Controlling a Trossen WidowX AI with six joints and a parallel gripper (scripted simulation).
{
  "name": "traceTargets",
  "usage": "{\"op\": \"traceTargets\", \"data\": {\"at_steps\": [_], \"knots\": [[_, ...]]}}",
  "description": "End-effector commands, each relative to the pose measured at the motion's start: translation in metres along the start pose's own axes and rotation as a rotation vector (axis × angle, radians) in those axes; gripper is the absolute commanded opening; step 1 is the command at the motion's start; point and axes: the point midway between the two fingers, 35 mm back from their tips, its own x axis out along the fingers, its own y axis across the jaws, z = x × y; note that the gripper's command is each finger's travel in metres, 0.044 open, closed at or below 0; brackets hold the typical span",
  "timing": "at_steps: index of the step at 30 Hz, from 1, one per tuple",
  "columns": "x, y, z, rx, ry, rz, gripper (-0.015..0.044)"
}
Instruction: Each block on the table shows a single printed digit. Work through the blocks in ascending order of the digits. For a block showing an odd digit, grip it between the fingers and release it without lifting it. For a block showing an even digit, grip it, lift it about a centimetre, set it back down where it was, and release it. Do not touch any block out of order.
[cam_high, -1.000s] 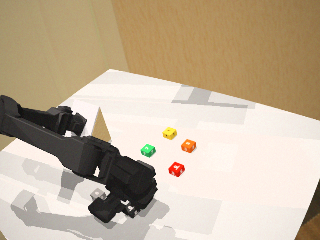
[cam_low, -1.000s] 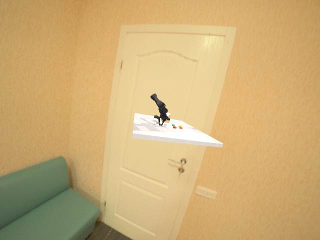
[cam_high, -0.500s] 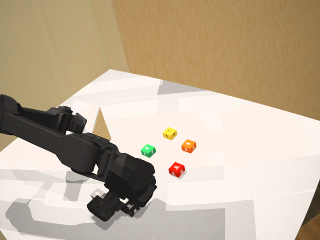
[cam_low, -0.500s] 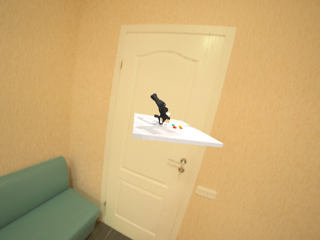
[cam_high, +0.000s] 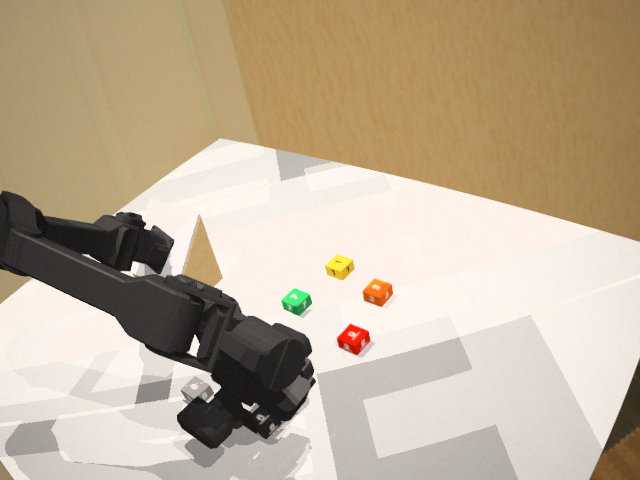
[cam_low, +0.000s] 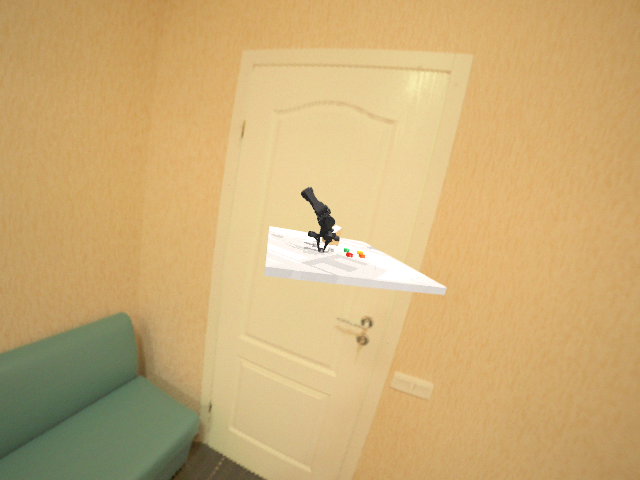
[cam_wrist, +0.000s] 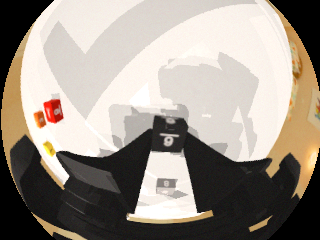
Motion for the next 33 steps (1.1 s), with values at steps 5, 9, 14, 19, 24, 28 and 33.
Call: {"op": "traceTargets", "data": {"at_steps": [5,9,14,19,24,28,33], "knots": [[0.002,0.0,0.0,-0.003,-0.002,-0.003,0.012],[0.002,0.0,0.0,-0.003,-0.002,-0.003,0.0172],[0.002,0.0,0.0,-0.003,-0.002,-0.003,0.0304],[0.002,0.0,0.0,-0.003,-0.002,-0.003,0.04],[-0.023,0.0,0.001,-0.003,-0.002,-0.001,0.04],[-0.034,0.0,0.0,-0.003,-0.002,-0.001,0.04],[-0.058,0.001,0.003,-0.003,-0.002,0.003,0.0321]]}}
